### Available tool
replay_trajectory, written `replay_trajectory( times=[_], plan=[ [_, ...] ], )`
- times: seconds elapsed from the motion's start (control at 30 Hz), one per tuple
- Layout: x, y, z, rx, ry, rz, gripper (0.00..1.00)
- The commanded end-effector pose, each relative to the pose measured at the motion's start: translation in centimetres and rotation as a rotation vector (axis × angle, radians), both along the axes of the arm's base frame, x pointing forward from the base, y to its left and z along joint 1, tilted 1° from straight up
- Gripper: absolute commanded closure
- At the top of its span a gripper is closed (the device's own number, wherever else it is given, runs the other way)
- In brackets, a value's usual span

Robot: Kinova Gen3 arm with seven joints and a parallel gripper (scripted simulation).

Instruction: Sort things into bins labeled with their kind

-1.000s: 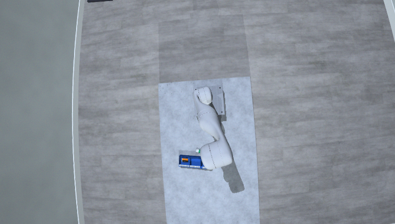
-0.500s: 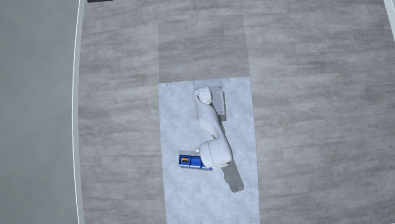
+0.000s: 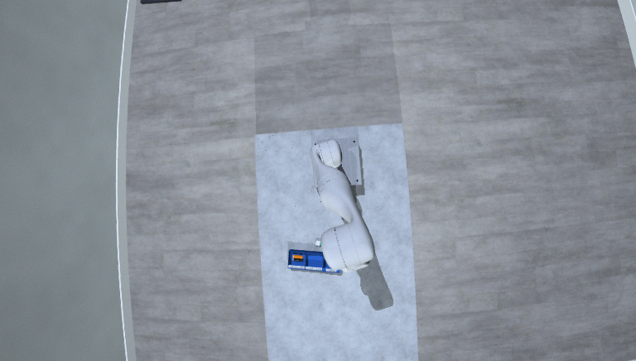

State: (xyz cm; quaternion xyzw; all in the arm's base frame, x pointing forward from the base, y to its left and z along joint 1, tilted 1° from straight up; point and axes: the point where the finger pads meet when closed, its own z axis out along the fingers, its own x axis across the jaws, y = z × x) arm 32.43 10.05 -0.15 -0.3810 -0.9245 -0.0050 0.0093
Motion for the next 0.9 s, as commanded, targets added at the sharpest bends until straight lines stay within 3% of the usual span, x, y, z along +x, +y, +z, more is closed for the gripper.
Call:
replay_trajectory(
  times=[0.0,0.27,0.73,0.87],
  plan=[
    [0.1,0.2,0.1,0.002,-0.002,-0.003,0.38],
    [0.1,0.4,-0.4,0.004,-0.004,-0.013,0.38],
    [-0.3,0.0,-6.0,0.001,-0.005,-0.006,0.38],
    [-0.3,0.1,-6.1,0.003,-0.005,-0.006,0.38]
  ],
)
